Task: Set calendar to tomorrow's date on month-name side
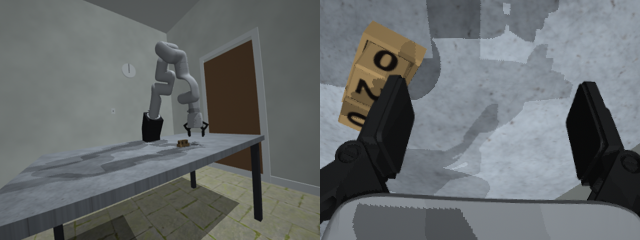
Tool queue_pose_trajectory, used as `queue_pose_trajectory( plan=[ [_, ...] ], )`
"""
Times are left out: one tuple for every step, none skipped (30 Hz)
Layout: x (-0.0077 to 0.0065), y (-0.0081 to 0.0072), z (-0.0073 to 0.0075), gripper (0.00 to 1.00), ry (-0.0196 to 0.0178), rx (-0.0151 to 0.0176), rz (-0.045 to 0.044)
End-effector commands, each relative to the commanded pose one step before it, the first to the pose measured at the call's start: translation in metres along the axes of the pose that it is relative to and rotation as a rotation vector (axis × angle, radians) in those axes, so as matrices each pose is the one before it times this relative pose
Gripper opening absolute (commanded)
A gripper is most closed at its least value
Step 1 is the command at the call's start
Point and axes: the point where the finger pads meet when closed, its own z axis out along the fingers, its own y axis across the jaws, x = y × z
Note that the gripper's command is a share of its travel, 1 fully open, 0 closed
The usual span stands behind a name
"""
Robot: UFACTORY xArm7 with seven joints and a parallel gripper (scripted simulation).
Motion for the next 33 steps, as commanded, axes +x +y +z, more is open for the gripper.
queue_pose_trajectory(
  plan=[
    [-0.00344, -0.00121, -0.00045, 1.00, -0.00181, -0.00727, 0.16790],
    [-0.00668, -0.00279, -0.00001, 1.00, 0.00000, -0.00001, 0.00000],
    [-0.00394, -0.00164, -0.00001, 1.00, 0.00000, 0.00000, 0.00000],
    [-0.00168, -0.00071, -0.00001, 1.00, 0.00001, 0.00002, 0.00000],
    [-0.00027, -0.00012, 0.00000, 1.00, 0.00000, 0.00001, 0.00000],
    [-0.00001, -0.00001, 0.00000, 1.00, 0.00000, 0.00000, 0.00085],
    [-0.00009, -0.00004, 0.00000, 1.00, 0.00000, 0.00000, 0.00523],
    [-0.00021, -0.00008, 0.00000, 1.00, 0.00000, 0.00000, 0.01223],
    [-0.00035, -0.00013, 0.00000, 1.00, 0.00000, -0.00001, 0.02021],
    [0.00000, 0.00000, 0.00000, 1.00, 0.00000, 0.00000, 0.00000],
    [0.00000, 0.00000, 0.00000, 1.00, 0.00000, 0.00000, 0.00000],
    [-0.00048, -0.00018, 0.00000, 1.00, 0.00000, -0.00001, 0.02782],
    [-0.00059, -0.00020, 0.00000, 1.00, 0.00000, 0.00000, 0.03400],
    [-0.00067, -0.00020, 0.00000, 1.00, 0.00000, 0.00000, 0.03801],
    [-0.00070, -0.00019, 0.00000, 1.00, 0.00000, 0.00000, 0.03939],
    [-0.00068, -0.00015, 0.00000, 1.00, 0.00000, 0.00001, 0.03801],
    [-0.00062, -0.00012, 0.00000, 1.00, 0.00000, 0.00001, 0.03400],
    [-0.00453, -0.00066, -0.00001, 1.00, 0.00000, -0.00001, 0.01207],
    [-0.00535, -0.00073, -0.00001, 1.00, 0.00000, 0.00001, 0.00000],
    [-0.00311, -0.00041, 0.00000, 1.00, 0.00000, -0.00002, 0.00000],
    [-0.00133, -0.00019, -0.00001, 1.00, 0.00000, 0.00002, 0.00000],
    [-0.00022, -0.00003, 0.00000, 1.00, 0.00000, 0.00000, 0.00000],
    [-0.00002, 0.00000, 0.00000, 1.00, 0.00000, 0.00000, 0.00087],
    [-0.00010, -0.00001, 0.00000, 1.00, 0.00000, 0.00000, 0.00537],
    [-0.00023, -0.00003, 0.00000, 1.00, 0.00000, 0.00000, 0.01257],
    [-0.00038, -0.00004, 0.00000, 1.00, 0.00000, -0.00001, 0.02076],
    [0.00000, 0.00000, 0.00000, 1.00, 0.00000, 0.00000, 0.00000],
    [0.00000, 0.00000, 0.00000, 1.00, 0.00000, 0.00000, 0.00000],
    [-0.00052, -0.00005, 0.00000, 1.00, 0.00000, -0.00001, 0.02857],
    [-0.00064, -0.00004, 0.00000, 1.00, 0.00000, -0.00001, 0.03492],
    [-0.00072, -0.00002, 0.00000, 1.00, 0.00000, 0.00000, 0.03904],
    [-0.00075, 0.00000, 0.00000, 1.00, 0.00000, 0.00000, 0.04046],
    [-0.00072, 0.00003, 0.00000, 1.00, 0.00000, 0.00001, 0.03904]
  ],
)
